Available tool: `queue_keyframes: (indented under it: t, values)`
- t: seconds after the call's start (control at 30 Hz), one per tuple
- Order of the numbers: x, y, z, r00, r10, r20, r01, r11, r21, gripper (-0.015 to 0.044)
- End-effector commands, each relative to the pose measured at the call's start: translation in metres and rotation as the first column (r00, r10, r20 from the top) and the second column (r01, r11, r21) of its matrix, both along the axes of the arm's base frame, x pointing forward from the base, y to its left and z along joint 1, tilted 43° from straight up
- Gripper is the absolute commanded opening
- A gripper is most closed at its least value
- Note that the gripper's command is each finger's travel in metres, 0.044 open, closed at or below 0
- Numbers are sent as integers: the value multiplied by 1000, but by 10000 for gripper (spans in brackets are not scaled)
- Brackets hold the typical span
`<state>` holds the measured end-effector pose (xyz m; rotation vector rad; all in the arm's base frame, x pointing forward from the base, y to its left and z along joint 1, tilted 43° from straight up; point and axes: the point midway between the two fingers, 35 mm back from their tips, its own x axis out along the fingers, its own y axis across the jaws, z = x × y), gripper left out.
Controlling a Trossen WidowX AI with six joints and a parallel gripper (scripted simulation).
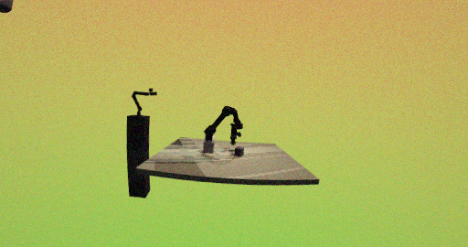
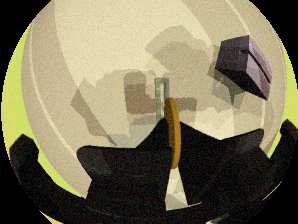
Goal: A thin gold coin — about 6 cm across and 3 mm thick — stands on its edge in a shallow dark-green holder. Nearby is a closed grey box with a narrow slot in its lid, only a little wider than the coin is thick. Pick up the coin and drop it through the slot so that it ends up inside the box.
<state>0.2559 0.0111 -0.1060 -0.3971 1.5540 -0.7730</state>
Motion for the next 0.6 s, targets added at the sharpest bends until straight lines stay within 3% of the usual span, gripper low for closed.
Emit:
queue_keyframes:
  t: [0.0,0.37,0.57]
  values:
    - [2,7,8,1000,-7,4,7,1000,2,0]
    - [2,20,26,1000,-6,-6,6,1000,1,0]
    - [3,21,25,984,129,-124,-126,991,36,0]
